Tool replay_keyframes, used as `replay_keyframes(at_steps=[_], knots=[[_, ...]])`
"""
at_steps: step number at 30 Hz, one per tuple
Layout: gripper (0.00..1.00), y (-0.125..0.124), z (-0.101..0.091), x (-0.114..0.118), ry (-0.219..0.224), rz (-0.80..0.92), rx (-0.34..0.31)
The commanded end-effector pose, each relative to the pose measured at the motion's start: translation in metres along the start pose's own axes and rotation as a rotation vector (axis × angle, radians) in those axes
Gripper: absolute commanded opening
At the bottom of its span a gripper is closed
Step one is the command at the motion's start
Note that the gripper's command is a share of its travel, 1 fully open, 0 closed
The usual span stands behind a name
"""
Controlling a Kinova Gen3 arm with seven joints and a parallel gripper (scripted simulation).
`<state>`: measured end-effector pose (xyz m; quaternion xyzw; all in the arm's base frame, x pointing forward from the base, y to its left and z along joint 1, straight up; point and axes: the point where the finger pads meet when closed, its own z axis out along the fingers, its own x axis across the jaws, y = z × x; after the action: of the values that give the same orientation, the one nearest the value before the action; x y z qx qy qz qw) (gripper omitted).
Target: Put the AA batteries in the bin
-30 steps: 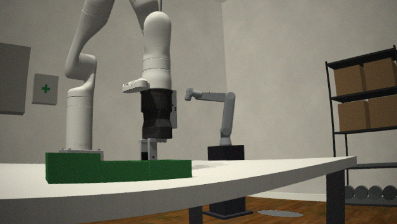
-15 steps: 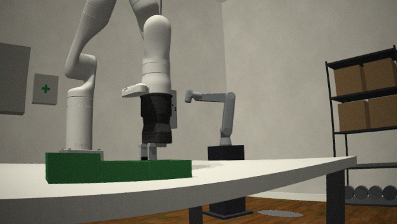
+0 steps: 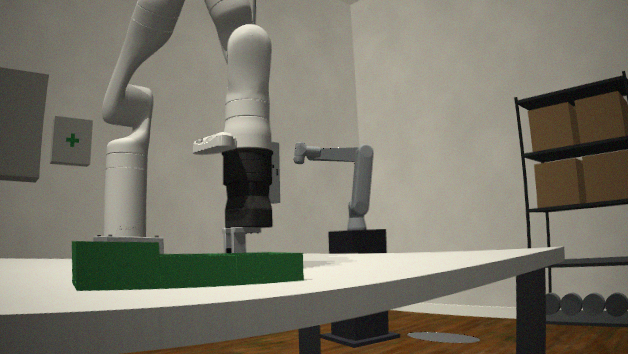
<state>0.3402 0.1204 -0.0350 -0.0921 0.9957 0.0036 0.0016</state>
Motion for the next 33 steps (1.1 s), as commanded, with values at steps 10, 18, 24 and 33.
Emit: replay_keyframes(at_steps=[10, 18, 24, 33], knots=[[0.31, 0.000, -0.001, -0.001, -0.002, 0.000, 0.000], [0.31, 0.000, -0.001, -0.001, -0.002, 0.000, 0.000], [0.31, 0.000, -0.001, -0.001, -0.002, 0.000, 0.000], [0.31, 0.000, -0.024, -0.001, -0.001, 0.000, 0.000]])
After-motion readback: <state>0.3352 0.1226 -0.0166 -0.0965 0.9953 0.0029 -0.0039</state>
